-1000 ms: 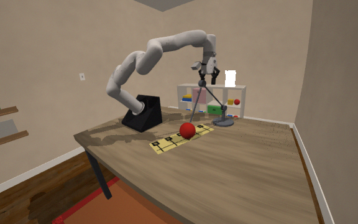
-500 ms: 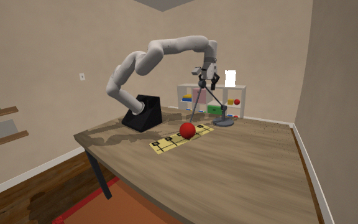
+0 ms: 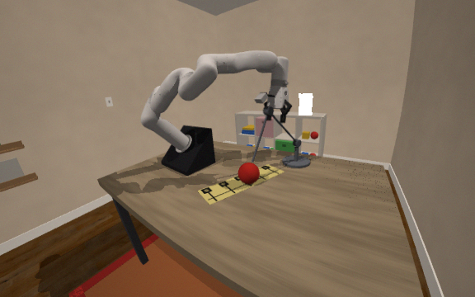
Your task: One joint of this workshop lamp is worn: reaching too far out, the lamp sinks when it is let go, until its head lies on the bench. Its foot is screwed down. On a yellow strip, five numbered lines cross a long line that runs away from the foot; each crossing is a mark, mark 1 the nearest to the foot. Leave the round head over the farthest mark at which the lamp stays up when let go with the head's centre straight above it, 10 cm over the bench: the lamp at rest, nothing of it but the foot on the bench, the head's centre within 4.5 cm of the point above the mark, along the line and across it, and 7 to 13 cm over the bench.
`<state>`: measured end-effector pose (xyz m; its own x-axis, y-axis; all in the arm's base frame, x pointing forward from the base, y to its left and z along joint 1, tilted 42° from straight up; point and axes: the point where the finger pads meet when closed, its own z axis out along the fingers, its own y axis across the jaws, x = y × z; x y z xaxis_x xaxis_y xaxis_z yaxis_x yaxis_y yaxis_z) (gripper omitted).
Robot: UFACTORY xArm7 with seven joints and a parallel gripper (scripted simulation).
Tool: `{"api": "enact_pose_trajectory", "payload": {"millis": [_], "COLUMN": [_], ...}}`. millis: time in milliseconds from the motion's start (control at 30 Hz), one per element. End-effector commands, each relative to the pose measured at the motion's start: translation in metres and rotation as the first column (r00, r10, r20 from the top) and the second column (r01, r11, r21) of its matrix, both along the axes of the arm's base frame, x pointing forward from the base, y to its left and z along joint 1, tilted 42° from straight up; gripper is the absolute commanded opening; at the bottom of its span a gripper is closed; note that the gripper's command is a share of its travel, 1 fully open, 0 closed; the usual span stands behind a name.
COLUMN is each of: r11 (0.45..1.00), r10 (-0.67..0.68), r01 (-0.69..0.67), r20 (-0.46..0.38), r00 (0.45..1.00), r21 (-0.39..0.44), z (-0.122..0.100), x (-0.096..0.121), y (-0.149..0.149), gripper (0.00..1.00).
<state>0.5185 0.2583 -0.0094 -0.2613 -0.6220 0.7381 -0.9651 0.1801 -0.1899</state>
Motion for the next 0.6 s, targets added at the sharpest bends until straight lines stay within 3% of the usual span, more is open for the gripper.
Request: {"api": "enact_pose_trajectory", "payload": {"millis": [0,200,233,567], "r11": [1.0,1.0,1.0,1.0], "r10": [0.005,0.009,0.009,0.008], "r01": [-0.005,-0.009,-0.009,-0.008], "r20": [0.006,0.009,0.009,0.009], "r00": [1.0,1.0,1.0,1.0], "r21": [0.007,0.011,0.011,0.01], "z": [0.0004,-0.0009,-0.0009,-0.0008], "x": [0.0015,0.003,0.0029,0.0028], "y": [0.0019,0.002,0.002,0.002], "gripper": [1.0,1.0,0.0,0.0]}}
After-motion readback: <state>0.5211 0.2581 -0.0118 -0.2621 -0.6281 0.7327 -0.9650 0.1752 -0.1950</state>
